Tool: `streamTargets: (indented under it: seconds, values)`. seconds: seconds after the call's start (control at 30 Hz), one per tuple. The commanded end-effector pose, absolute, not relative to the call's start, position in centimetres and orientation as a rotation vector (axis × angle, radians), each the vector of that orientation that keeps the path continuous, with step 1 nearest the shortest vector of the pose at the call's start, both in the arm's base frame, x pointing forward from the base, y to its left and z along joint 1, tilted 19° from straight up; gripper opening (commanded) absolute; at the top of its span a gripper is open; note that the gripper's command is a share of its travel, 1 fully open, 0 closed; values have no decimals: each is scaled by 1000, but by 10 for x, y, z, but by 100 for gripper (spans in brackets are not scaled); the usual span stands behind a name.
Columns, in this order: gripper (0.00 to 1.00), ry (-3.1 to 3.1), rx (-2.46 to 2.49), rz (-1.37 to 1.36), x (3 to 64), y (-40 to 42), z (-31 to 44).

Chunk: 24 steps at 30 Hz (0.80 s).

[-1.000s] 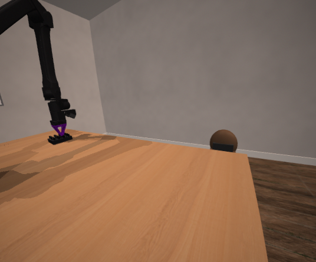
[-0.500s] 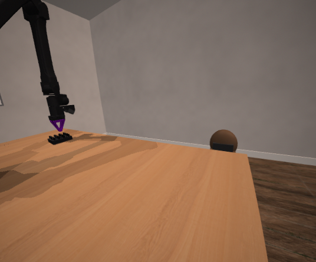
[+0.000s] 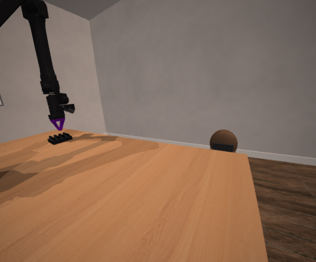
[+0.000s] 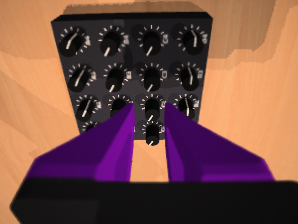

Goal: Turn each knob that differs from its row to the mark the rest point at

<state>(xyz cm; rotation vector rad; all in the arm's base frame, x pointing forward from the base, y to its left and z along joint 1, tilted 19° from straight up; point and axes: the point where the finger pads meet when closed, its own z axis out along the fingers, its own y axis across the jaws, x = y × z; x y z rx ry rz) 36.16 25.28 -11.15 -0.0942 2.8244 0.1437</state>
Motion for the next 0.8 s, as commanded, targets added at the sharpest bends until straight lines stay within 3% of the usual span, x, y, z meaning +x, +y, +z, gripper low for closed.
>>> streamTargets:
  seconds: [0.0, 0.77]
  values:
    - [19, 2793, -92, 173, 366, 263, -96]
    - [19, 2666, -764, 58, 350, 253, -97]
